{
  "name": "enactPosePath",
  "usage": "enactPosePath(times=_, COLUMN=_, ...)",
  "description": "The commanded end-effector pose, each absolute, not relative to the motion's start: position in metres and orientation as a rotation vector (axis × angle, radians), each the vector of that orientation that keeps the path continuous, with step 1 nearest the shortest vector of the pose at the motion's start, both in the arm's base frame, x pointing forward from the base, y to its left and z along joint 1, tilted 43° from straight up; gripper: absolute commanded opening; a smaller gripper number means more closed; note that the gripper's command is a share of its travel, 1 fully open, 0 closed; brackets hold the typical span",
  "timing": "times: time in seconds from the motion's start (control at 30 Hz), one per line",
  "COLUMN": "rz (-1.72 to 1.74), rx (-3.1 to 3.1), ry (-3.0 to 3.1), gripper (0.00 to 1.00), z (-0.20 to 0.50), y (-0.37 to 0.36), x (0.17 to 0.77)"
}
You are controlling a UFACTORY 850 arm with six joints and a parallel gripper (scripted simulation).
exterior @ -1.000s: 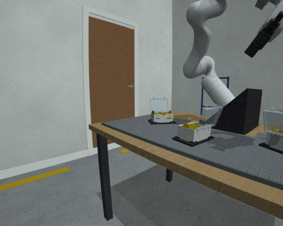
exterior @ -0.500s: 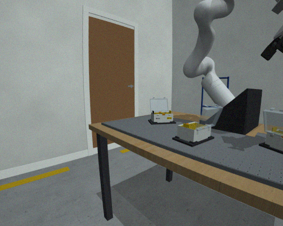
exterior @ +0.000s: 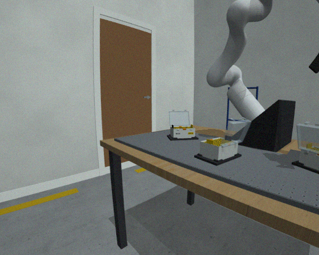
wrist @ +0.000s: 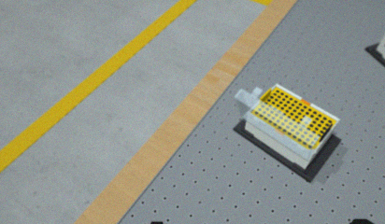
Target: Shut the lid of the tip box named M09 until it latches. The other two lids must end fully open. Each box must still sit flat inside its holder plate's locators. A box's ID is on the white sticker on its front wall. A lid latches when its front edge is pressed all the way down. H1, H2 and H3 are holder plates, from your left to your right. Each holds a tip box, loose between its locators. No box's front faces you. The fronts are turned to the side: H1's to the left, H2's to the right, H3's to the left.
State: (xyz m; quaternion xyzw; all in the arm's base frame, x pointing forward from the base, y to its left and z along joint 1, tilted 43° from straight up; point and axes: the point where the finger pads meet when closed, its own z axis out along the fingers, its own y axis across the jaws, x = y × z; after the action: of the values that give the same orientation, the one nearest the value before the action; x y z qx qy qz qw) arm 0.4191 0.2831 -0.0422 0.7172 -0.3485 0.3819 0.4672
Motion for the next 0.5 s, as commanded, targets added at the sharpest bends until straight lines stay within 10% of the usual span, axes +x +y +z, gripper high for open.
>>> enactPosePath(times=0.0, rz=0.936, rx=1.820, ry=-0.764, gripper=1.00, z=-0.051, y=0.292, x=0.406)
enactPosePath(times=0.47, rz=0.930, rx=1.892, ry=-0.634, gripper=1.00, z=-0.080, y=0.313, x=0.358)
